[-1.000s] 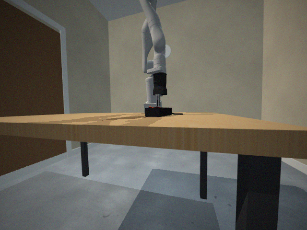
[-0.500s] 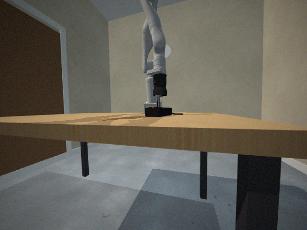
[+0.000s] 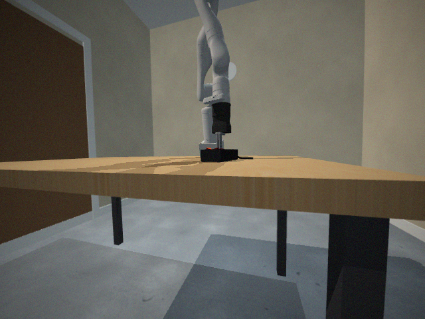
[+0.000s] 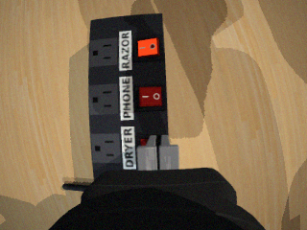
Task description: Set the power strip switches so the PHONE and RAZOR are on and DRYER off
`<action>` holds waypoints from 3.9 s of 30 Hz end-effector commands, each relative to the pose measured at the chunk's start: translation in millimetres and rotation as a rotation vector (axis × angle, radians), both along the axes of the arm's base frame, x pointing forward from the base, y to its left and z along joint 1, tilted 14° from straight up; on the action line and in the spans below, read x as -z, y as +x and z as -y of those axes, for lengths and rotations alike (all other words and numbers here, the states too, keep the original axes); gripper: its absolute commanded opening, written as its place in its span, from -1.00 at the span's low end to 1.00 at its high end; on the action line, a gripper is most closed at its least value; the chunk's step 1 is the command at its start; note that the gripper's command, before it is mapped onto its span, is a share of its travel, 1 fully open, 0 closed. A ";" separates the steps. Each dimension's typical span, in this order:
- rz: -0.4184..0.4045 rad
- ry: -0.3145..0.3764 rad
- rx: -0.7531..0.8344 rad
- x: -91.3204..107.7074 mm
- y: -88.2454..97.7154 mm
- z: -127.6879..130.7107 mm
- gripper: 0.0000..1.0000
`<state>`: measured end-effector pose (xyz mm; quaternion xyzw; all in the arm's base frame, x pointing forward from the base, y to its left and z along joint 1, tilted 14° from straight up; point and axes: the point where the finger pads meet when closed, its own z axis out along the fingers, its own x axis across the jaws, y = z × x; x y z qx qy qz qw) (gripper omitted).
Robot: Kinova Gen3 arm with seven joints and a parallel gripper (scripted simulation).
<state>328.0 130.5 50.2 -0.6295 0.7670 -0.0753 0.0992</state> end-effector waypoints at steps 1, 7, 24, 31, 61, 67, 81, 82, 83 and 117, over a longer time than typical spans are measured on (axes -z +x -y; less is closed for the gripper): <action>-0.002 0.001 -0.001 0.7 -0.5 -0.7 -1.00; -0.002 0.001 -0.001 0.7 -0.5 -0.7 -1.00; -0.002 0.001 -0.001 1.2 -0.3 -0.7 -1.00; -0.002 0.001 -0.001 1.6 -0.2 -0.7 -1.00; -0.002 0.001 -0.001 -21.9 -6.2 -0.4 -1.00; -0.002 0.001 -0.001 -31.3 -8.5 -0.3 -1.00; -0.002 0.001 -0.001 -36.6 -9.9 -0.3 -1.00; -0.002 0.001 -0.001 -36.6 -9.9 -0.3 -1.00; -0.002 0.001 -0.001 -36.6 -9.9 -0.3 -1.00; -0.002 0.000 -0.001 -61.3 32.4 -2.7 -1.00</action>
